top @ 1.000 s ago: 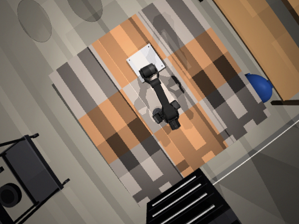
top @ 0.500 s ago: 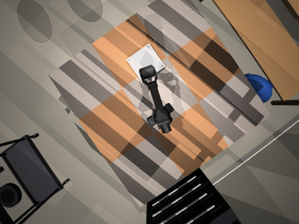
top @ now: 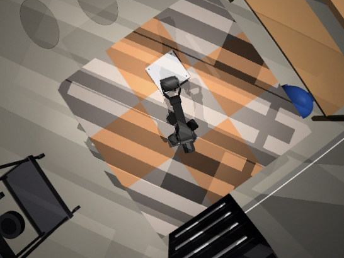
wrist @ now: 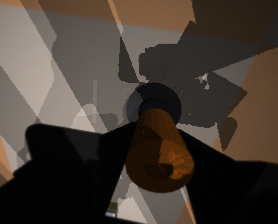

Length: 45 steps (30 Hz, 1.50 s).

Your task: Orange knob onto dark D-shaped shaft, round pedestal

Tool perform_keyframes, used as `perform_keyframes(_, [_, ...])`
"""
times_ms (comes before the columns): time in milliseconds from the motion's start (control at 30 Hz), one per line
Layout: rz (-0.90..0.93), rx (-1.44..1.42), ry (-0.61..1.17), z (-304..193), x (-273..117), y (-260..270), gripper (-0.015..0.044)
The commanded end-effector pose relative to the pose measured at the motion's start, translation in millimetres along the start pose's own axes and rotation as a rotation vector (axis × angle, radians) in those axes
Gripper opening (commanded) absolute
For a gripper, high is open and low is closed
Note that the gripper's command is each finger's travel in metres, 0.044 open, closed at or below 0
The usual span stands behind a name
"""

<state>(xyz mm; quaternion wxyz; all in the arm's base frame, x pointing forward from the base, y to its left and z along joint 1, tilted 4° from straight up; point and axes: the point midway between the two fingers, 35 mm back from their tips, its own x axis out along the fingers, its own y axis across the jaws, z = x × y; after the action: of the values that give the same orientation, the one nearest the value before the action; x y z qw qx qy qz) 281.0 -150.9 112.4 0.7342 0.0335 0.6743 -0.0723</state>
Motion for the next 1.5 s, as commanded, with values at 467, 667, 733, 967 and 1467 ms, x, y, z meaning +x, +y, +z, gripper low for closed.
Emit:
perform_keyframes(467, [0.007,0.0,0.0,1.1,3.9,2.6,0.0])
perform_keyframes(667, [0.007,0.0,0.0,1.3,4.9,1.6,0.0])
perform_keyframes(733, [0.007,0.0,0.0,1.3,5.1,1.5,0.0])
perform_keyframes(967, [0.007,0.0,0.0,1.3,4.7,1.5,0.0])
perform_keyframes(1467, [0.007,0.0,0.0,1.4,2.9,1.8,0.0])
